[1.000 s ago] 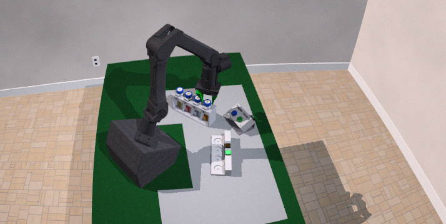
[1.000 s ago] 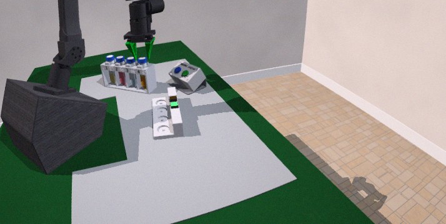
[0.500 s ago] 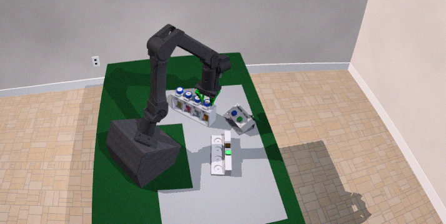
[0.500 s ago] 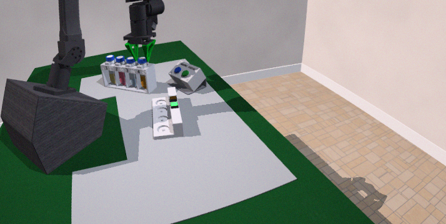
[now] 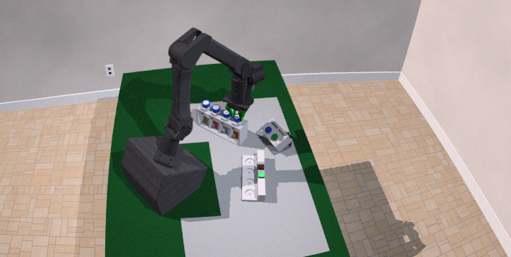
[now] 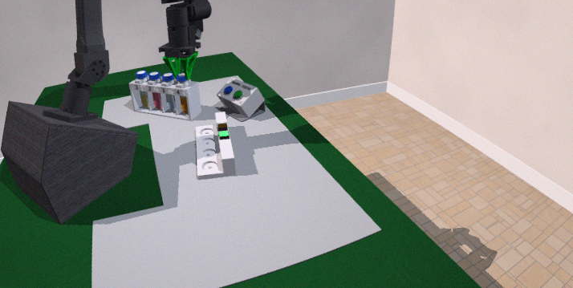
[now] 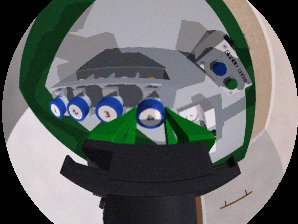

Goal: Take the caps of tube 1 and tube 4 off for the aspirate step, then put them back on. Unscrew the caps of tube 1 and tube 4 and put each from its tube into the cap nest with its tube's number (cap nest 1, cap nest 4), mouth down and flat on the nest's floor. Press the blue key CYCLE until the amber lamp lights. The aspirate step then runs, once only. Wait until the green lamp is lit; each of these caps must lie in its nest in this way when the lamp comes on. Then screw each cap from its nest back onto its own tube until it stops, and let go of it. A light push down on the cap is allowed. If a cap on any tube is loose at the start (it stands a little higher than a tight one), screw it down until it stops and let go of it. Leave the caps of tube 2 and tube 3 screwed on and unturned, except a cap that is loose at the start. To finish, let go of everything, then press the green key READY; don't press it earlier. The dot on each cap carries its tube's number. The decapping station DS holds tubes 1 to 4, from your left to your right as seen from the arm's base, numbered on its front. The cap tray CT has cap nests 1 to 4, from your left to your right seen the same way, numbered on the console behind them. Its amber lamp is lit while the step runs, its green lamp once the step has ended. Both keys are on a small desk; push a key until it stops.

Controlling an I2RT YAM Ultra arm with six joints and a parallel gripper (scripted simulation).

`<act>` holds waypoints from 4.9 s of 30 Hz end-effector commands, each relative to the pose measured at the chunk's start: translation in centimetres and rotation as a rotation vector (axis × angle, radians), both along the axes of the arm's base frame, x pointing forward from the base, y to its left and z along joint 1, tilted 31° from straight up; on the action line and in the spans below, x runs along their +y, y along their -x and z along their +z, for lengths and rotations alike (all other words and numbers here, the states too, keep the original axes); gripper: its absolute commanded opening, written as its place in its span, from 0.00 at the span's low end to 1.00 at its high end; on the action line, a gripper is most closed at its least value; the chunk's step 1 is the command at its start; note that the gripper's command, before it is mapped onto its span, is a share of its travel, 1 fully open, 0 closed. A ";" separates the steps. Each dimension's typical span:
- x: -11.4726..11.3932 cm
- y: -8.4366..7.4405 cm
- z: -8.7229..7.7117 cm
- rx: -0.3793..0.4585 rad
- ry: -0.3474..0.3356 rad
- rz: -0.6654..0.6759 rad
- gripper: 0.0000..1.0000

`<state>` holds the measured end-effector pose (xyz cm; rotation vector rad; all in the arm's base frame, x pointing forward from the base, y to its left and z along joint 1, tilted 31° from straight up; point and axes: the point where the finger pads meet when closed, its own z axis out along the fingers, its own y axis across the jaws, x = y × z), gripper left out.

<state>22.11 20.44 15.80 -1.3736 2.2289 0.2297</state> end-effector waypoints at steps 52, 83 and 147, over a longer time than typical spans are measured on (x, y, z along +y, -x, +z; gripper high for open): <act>0.1 -0.1 0.3 0.288 -0.259 -0.636 0.49; 0.0 -0.1 0.3 -0.010 -0.009 0.000 0.00; 0.0 -0.1 0.3 0.192 -0.178 -0.431 0.49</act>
